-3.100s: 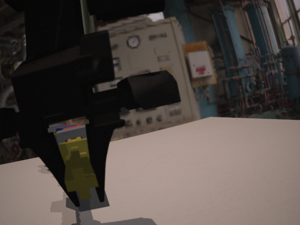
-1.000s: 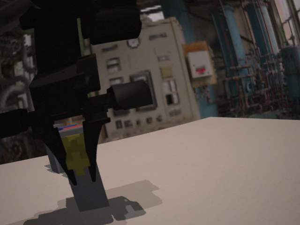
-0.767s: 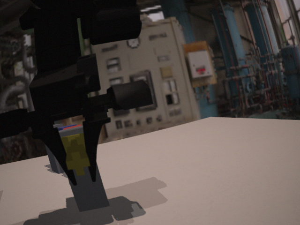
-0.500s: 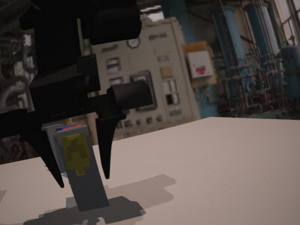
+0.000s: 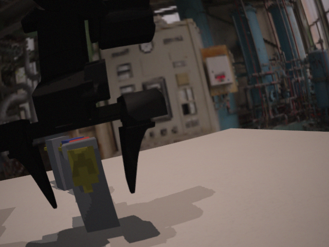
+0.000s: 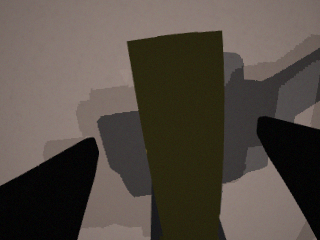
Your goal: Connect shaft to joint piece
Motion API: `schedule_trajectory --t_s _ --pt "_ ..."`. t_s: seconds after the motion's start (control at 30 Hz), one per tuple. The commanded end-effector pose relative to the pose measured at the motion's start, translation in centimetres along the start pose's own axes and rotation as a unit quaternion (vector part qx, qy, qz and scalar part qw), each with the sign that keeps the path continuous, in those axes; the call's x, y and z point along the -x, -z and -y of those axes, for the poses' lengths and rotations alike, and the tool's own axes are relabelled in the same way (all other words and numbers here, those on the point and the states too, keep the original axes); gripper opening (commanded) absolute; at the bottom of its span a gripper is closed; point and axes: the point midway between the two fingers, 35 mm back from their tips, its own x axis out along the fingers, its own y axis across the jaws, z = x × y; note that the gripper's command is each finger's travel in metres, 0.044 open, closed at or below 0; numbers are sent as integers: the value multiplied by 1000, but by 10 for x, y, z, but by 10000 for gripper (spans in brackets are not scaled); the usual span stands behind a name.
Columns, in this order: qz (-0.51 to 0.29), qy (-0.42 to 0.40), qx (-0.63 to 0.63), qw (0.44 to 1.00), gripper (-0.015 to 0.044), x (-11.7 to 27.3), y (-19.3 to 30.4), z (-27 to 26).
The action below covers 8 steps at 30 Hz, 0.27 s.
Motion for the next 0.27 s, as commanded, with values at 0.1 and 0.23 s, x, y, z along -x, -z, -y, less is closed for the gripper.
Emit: schedule_trajectory --t_s 0.1,0.23 --pt "-1 -1 0 1000 440 2 0 0" --pt "-3 -1 1 1000 440 29 0 0"
